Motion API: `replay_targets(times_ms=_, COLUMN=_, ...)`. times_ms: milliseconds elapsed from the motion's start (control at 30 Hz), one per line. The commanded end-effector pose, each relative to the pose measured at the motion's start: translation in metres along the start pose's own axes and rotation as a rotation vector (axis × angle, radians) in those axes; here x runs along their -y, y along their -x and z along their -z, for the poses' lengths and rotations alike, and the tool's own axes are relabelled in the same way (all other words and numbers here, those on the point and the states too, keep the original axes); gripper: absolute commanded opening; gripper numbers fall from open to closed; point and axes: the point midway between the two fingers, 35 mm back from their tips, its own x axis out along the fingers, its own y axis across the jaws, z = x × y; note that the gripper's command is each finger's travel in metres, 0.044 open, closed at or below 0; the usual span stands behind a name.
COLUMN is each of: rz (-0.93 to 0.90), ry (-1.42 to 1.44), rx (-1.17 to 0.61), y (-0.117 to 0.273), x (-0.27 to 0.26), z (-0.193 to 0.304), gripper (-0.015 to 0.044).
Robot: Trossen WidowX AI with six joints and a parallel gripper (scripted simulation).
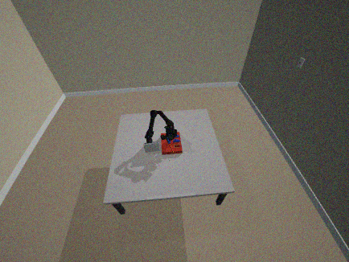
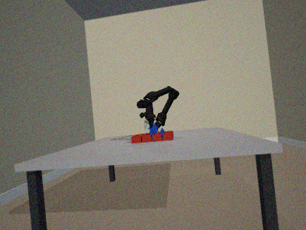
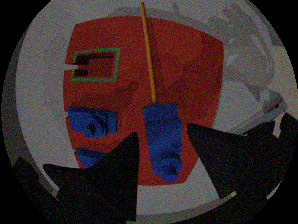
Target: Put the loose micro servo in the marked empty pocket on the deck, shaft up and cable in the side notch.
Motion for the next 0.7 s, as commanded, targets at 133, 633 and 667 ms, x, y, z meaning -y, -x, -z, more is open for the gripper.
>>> replay_targets(times_ms=133, rz=-0.002, ry=-0.005, rx=-0.004, y=-0.001, x=0.000, z=0.001, gripper=0.0098)
replay_targets(times_ms=633, rz=-0.001, ry=-0.006, rx=-0.004, y=0.029, x=0.003, z=0.006, gripper=0.0000)
replay_targets(times_ms=667, rz=-0.001, ry=-0.006, rx=-0.004, y=0.029, x=0.003, z=0.007, gripper=0.0000)
